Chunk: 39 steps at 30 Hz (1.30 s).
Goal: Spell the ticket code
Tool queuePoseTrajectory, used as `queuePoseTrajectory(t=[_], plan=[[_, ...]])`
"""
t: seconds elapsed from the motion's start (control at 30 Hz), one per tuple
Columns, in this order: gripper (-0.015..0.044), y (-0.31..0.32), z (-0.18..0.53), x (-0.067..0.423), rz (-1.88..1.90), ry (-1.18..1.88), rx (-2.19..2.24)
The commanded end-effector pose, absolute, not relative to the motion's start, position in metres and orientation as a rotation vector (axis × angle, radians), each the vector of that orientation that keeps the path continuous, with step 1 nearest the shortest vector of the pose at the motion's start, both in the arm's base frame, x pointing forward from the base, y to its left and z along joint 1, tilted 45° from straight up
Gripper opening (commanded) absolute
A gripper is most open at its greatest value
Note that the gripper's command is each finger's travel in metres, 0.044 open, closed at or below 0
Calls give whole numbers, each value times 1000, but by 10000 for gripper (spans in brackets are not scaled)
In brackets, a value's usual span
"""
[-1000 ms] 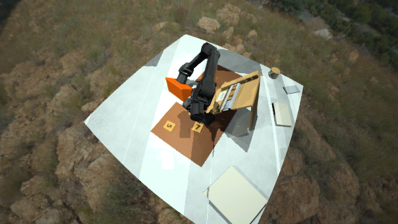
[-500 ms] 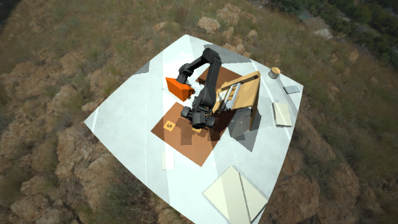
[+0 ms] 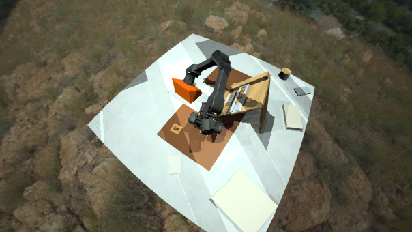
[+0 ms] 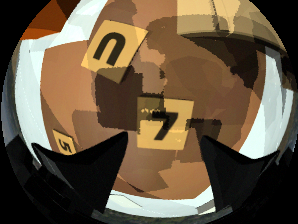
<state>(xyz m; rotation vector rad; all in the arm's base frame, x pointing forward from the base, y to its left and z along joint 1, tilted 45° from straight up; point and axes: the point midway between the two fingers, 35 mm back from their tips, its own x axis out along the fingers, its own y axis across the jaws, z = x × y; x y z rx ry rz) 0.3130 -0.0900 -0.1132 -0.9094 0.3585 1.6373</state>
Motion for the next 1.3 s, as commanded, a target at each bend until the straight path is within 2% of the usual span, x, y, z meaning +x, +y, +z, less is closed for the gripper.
queuePoseTrajectory(t=[0.0, 1.27], plan=[[340, -87, -115, 311, 1638, 360, -898], [340, -76, -126, 310, 1638, 360, -897]])
